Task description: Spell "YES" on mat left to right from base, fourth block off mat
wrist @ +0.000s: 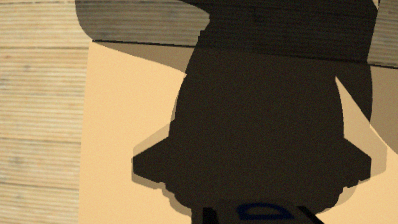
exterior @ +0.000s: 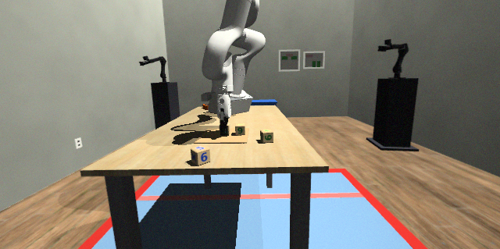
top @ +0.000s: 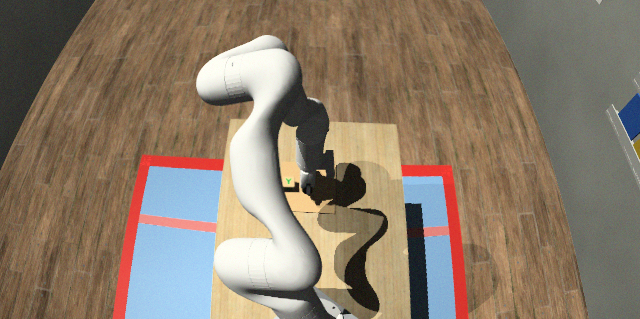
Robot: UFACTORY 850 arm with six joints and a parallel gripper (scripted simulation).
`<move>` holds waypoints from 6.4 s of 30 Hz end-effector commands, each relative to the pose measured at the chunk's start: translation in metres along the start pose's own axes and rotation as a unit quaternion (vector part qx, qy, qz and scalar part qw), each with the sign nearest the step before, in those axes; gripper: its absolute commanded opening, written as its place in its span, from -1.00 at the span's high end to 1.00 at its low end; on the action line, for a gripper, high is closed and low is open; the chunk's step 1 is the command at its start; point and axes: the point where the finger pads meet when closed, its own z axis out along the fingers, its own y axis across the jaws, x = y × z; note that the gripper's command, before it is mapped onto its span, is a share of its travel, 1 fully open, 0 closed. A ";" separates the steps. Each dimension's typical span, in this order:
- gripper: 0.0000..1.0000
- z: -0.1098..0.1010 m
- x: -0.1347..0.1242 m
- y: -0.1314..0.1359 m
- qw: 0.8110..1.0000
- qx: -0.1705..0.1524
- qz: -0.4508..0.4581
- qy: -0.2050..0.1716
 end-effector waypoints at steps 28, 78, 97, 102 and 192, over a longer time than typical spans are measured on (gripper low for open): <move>0.17 0.004 0.000 -0.001 1.000 0.001 0.000 0.000; -0.16 0.004 0.000 -0.001 1.000 0.001 0.000 0.000; -0.24 -0.009 0.000 -0.001 1.000 0.001 0.000 0.000; -0.24 -0.032 0.000 -0.001 1.000 0.001 0.000 0.000; -1.00 -0.084 0.003 -0.099 0.818 0.027 -0.575 -0.011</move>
